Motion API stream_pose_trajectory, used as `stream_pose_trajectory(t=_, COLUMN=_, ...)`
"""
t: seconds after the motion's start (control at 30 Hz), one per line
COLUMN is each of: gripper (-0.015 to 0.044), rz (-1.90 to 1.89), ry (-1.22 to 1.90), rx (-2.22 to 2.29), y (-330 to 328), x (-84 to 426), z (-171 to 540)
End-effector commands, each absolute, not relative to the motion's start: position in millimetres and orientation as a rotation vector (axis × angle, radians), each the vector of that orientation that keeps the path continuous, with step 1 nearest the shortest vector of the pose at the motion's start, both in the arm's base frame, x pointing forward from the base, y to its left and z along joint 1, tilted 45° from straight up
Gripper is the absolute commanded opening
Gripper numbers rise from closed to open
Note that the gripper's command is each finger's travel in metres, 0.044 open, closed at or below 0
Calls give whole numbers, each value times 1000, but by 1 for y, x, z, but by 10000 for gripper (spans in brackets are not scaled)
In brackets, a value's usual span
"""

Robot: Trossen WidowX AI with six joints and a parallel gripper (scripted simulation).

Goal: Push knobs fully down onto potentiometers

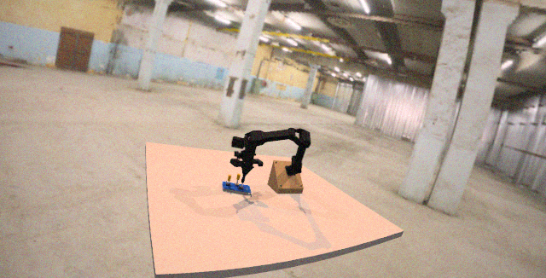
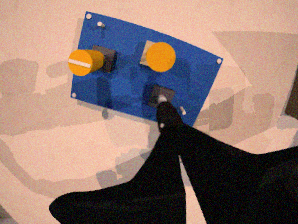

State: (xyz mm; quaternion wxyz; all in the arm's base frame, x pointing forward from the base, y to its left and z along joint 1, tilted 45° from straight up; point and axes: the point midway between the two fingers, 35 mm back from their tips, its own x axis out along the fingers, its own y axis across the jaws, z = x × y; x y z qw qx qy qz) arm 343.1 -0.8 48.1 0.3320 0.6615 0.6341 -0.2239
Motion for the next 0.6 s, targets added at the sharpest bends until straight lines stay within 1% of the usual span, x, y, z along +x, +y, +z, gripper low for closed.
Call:
stream_pose_trajectory(t=0.0, gripper=0, rz=-577, ry=1660, rx=1726, y=3, x=345, z=47)
stream_pose_trajectory(t=0.57, gripper=0, rz=-576, ry=1660, rx=1726, y=9, x=345, z=41)
